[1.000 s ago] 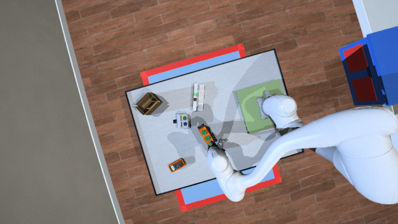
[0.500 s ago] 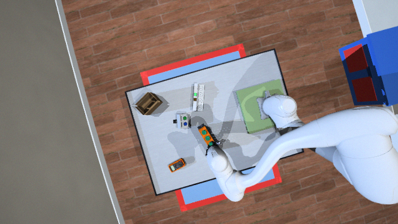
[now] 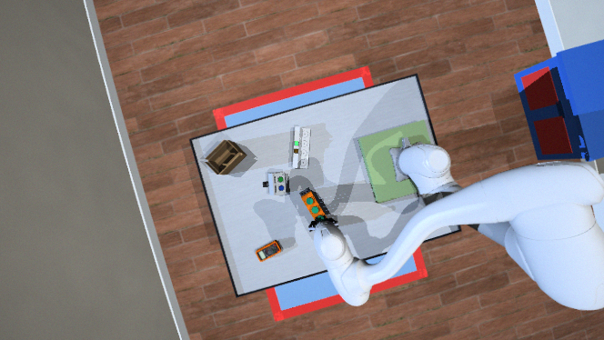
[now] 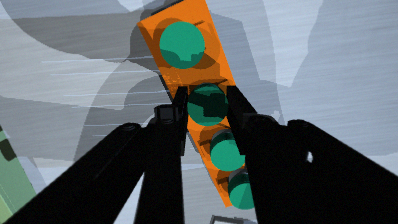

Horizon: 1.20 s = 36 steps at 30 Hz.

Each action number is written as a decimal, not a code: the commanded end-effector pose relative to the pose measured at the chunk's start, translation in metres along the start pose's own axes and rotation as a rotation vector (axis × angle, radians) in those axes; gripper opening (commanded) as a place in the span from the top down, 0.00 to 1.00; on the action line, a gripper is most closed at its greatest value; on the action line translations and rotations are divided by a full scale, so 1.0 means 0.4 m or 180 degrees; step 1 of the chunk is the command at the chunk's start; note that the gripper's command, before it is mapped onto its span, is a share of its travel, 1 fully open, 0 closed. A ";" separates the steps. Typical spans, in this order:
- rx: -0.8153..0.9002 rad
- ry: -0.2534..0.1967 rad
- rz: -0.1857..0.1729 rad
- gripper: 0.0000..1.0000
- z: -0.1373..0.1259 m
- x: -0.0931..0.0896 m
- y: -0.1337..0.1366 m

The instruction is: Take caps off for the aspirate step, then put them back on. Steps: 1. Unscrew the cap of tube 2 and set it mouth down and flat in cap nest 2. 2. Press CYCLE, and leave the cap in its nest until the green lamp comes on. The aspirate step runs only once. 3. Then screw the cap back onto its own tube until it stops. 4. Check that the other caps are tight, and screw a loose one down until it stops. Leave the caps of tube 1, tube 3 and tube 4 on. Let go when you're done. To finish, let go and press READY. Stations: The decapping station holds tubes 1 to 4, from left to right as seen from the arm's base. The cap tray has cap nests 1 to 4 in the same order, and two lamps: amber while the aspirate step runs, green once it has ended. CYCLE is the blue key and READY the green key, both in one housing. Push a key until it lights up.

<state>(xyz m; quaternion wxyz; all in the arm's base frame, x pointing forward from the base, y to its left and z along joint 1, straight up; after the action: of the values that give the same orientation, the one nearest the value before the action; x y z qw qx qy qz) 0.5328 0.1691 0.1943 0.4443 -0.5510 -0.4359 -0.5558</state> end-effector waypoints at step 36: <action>0.1588 -0.0033 -0.0002 0.59 0.002 0.005 0.004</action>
<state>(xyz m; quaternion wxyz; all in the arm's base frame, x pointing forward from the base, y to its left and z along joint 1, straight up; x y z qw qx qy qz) 0.5324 0.1700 0.1943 0.5336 -0.4626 -0.5377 -0.4606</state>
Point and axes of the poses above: the point where the finger pads meet when closed, its own x axis back along the fingers, its own y axis across the jaws, z = x × y, the point moved 10 cm from there along x, back along the fingers, and after that the axes turned 9 degrees about -x, right-handed, at the moved point
